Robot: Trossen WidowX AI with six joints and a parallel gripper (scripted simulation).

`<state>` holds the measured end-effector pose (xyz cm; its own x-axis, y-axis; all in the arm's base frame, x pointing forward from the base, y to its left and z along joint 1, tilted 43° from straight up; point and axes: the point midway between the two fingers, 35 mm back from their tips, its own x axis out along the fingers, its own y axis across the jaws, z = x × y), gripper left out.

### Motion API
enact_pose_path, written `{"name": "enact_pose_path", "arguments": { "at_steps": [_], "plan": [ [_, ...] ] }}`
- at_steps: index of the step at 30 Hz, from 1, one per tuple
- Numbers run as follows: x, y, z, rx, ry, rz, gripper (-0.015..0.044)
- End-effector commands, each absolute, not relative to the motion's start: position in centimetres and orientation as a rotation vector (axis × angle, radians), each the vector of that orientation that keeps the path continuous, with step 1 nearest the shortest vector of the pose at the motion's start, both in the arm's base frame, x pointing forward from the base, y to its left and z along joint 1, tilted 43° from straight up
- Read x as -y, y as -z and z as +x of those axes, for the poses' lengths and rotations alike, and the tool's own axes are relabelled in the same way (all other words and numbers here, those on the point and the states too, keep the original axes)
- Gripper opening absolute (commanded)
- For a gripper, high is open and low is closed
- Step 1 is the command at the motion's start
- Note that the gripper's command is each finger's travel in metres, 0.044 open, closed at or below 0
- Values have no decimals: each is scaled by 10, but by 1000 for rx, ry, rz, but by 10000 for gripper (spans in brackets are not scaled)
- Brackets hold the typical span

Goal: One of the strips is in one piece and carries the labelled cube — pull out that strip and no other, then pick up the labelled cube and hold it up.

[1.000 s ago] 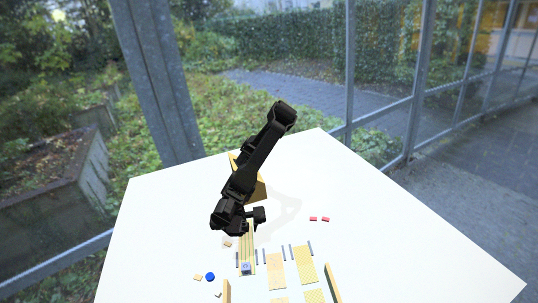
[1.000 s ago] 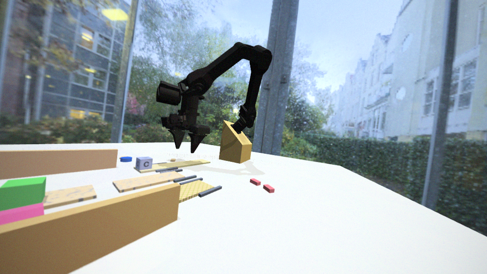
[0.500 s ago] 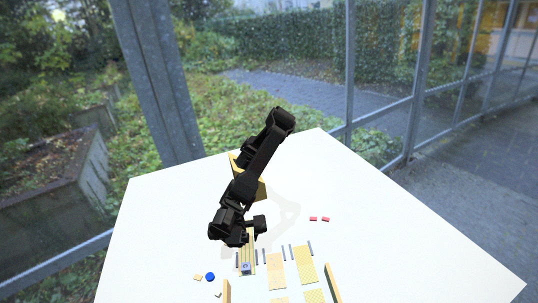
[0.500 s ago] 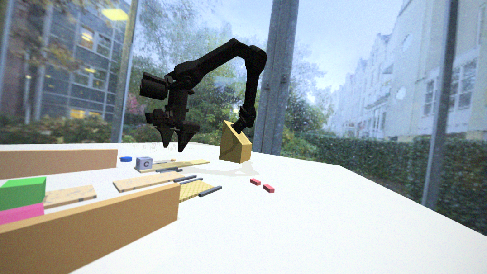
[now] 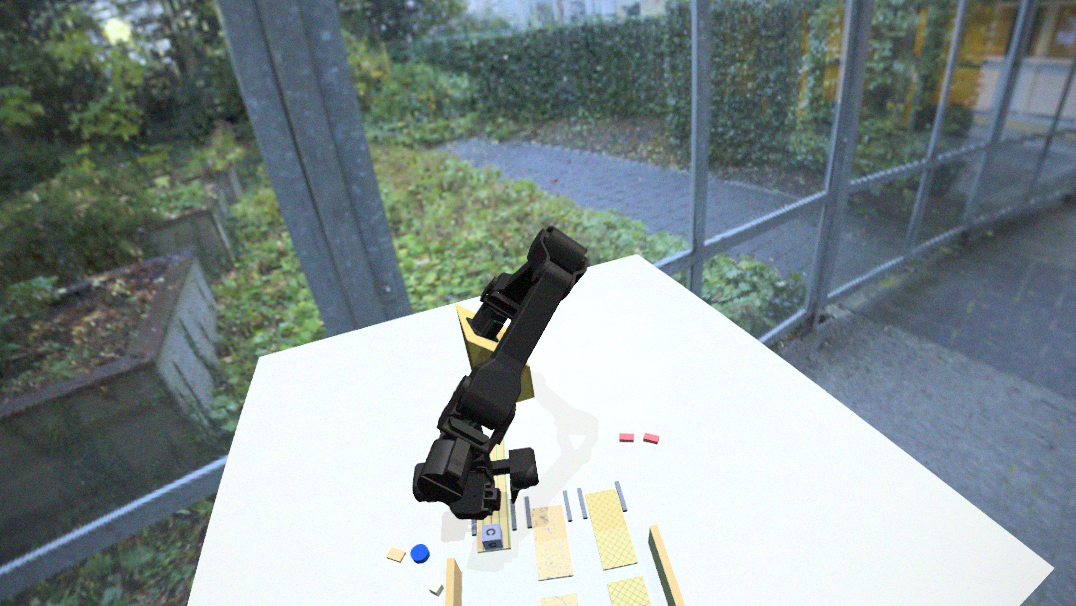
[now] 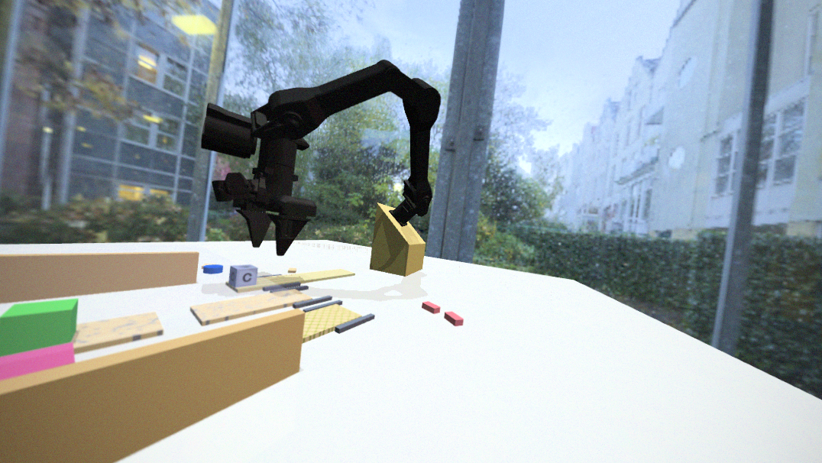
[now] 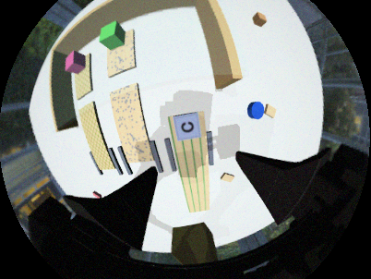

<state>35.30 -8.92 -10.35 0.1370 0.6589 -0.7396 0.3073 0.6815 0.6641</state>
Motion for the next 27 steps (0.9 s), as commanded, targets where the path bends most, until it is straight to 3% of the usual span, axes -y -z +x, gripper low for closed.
{"name": "enact_pose_path", "arguments": {
  "at_steps": [1, 9, 16, 27],
  "plan": [
    [95, 102, 368, -1454, -304, 856, 440],
    [102, 100, 386, -1453, -304, 855, 440],
    [96, 107, 388, -1453, -304, 855, 256],
    [84, 120, 391, -1453, -304, 856, 250]
  ]
}}
